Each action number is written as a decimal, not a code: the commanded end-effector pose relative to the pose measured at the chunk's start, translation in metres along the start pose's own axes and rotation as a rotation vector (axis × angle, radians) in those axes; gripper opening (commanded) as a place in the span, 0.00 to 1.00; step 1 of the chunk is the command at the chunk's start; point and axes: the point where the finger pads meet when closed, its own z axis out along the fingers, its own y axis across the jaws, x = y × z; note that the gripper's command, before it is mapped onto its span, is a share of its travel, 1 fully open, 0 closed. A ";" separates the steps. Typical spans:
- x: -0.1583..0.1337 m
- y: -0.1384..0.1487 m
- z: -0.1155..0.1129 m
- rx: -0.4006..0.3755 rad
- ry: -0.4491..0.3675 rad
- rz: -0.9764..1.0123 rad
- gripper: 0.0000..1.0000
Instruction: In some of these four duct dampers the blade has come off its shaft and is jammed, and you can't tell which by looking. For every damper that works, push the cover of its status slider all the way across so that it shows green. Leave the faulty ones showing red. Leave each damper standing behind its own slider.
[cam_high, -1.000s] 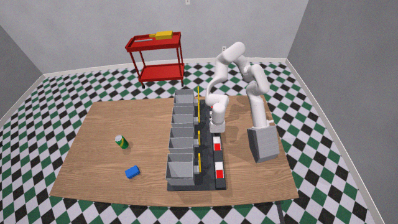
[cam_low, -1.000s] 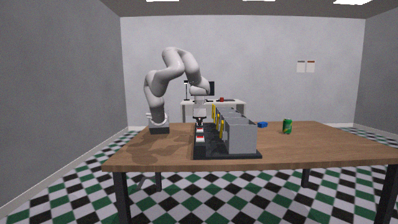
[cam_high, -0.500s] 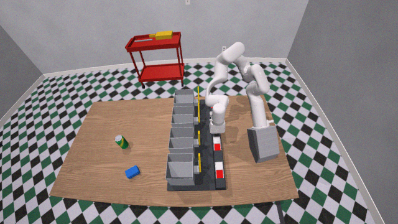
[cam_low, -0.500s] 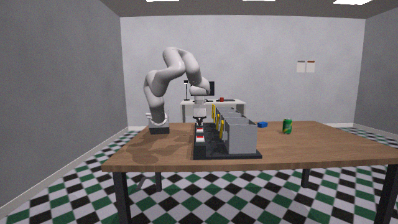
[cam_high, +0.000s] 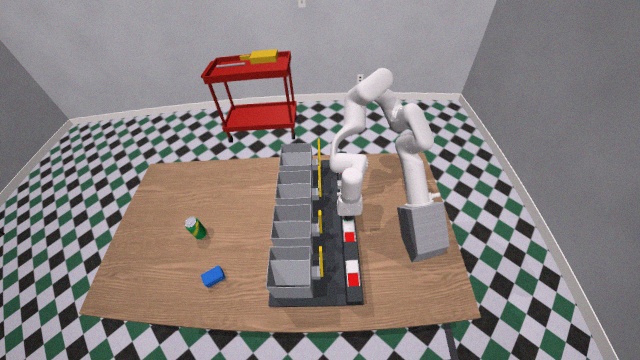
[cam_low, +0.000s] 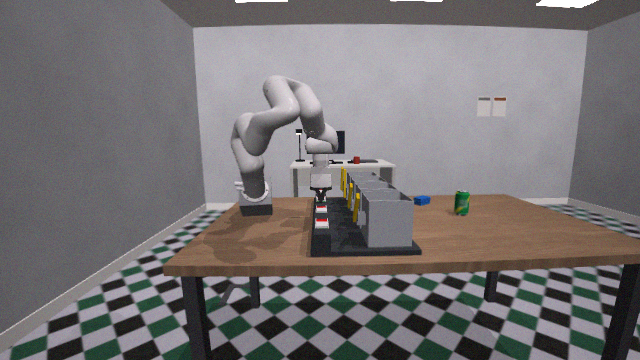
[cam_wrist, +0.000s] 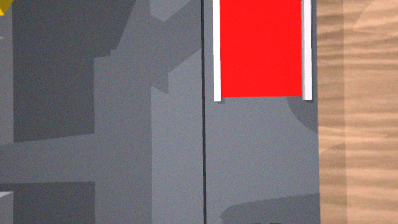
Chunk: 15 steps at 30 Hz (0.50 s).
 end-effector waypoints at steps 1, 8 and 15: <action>-0.002 -0.001 -0.001 0.002 -0.002 0.001 0.00; -0.006 -0.001 -0.001 0.002 -0.002 0.001 0.00; -0.010 -0.001 -0.001 0.002 -0.002 0.001 0.00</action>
